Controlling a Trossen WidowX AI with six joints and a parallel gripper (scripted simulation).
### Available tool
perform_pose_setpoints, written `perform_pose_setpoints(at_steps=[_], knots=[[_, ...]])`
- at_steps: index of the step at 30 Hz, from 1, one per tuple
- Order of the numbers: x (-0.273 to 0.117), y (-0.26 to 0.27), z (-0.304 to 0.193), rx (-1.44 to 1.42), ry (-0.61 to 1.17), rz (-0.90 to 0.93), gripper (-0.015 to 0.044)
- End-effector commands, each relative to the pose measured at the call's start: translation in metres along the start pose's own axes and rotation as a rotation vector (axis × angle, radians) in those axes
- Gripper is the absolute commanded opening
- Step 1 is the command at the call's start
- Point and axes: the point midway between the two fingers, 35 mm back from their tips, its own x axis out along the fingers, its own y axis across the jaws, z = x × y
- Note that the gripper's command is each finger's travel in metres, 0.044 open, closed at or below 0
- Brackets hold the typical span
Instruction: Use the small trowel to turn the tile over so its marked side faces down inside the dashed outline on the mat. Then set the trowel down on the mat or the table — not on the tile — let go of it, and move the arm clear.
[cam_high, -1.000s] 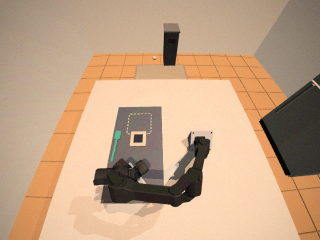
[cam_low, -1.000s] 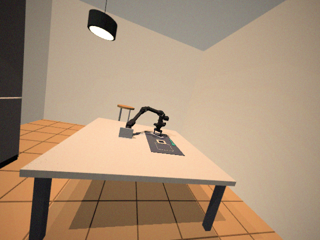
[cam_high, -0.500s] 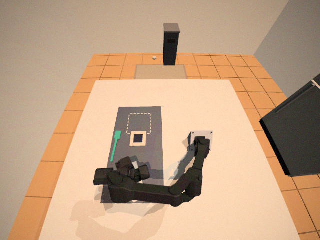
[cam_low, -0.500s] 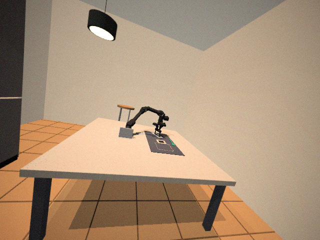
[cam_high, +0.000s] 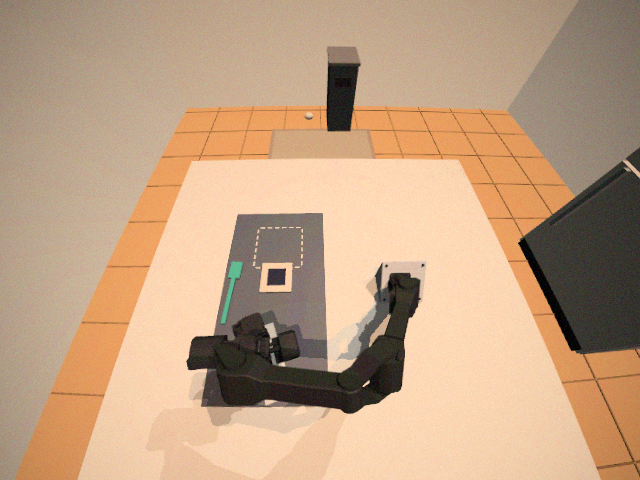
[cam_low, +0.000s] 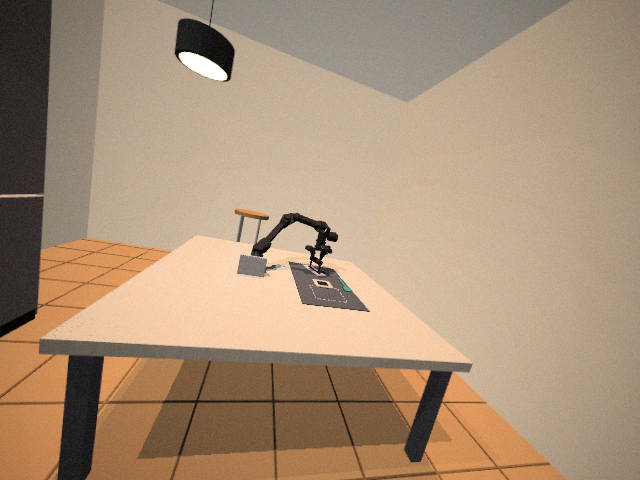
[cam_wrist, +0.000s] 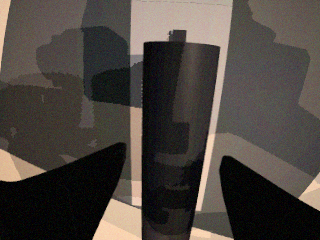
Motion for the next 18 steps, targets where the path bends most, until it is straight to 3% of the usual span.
perform_pose_setpoints(at_steps=[1, 12, 18], knots=[[0.0, 0.0, 0.0, 0.005, 0.0, -0.002, 0.027], [-0.001, 0.0, 0.0, 0.006, 0.001, -0.003, 0.027], [-0.041, -0.002, 0.001, 0.038, 0.004, -0.009, 0.027]])
